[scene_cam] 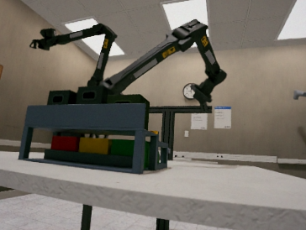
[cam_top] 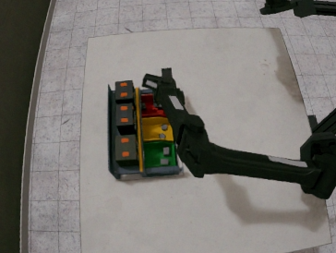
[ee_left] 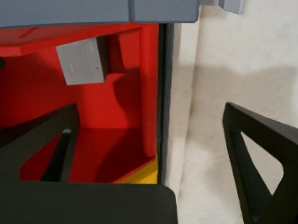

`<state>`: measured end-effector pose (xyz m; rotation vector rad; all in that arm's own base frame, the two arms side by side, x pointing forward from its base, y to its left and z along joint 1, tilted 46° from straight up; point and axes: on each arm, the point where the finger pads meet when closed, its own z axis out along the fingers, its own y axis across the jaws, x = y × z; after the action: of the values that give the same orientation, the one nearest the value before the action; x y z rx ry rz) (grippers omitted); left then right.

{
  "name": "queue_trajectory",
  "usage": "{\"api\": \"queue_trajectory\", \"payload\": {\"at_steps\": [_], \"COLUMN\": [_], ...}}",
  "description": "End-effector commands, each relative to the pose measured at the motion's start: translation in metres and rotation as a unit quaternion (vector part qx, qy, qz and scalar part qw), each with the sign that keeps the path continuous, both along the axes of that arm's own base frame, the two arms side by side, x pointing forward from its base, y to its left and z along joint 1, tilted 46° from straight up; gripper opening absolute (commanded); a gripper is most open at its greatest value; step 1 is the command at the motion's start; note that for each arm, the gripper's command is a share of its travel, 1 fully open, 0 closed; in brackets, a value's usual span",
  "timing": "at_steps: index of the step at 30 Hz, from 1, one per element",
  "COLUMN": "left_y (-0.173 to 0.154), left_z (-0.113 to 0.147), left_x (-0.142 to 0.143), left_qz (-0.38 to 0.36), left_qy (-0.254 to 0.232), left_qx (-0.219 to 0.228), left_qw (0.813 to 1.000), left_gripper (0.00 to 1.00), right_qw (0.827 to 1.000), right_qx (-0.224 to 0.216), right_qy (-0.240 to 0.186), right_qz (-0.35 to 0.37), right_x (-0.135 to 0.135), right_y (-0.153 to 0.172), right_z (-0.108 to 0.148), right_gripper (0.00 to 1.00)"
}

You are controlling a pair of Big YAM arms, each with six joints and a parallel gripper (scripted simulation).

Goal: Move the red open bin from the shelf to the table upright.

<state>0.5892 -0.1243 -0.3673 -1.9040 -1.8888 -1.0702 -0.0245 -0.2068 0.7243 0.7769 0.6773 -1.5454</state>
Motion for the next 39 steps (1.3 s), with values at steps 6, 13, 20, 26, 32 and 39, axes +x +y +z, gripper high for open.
{"api": "queue_trajectory", "payload": {"at_steps": [6,13,20,26,32,39], "left_y": [0.0028,0.0024,0.0022,0.0037,0.0048,0.0062], "left_z": [-0.0027,-0.0018,-0.0008,-0.0020,-0.0039,-0.0054], "left_x": [0.0099,0.0116,0.0131,0.0107,0.0072,0.0045], "left_qz": [0.000,0.000,0.000,0.000,0.000,0.000], "left_qy": [-0.004,-0.005,-0.006,-0.004,-0.001,0.002], "left_qx": [-0.002,-0.003,-0.004,-0.003,-0.003,-0.002], "left_qw": [1.000,1.000,1.000,1.000,1.000,1.000], "left_gripper": [0.90,0.90,0.90,0.90,0.90,0.90], "right_qw": [1.000,1.000,1.000,1.000,1.000,1.000], "right_qx": [-0.027,-0.027,-0.027,-0.027,-0.027,-0.027], "right_qy": [0.009,0.009,0.009,0.009,0.009,0.009], "right_qz": [-0.008,-0.008,-0.008,-0.008,-0.008,-0.008], "right_x": [0.0010,0.0010,0.0010,0.0010,0.0010,0.0010], "right_y": [0.0284,0.0284,0.0284,0.0284,0.0284,0.0284], "right_z": [0.0270,0.0270,0.0270,0.0270,0.0270,0.0270], "right_gripper": [1.00,1.00,1.00,1.00,1.00,1.00]}}
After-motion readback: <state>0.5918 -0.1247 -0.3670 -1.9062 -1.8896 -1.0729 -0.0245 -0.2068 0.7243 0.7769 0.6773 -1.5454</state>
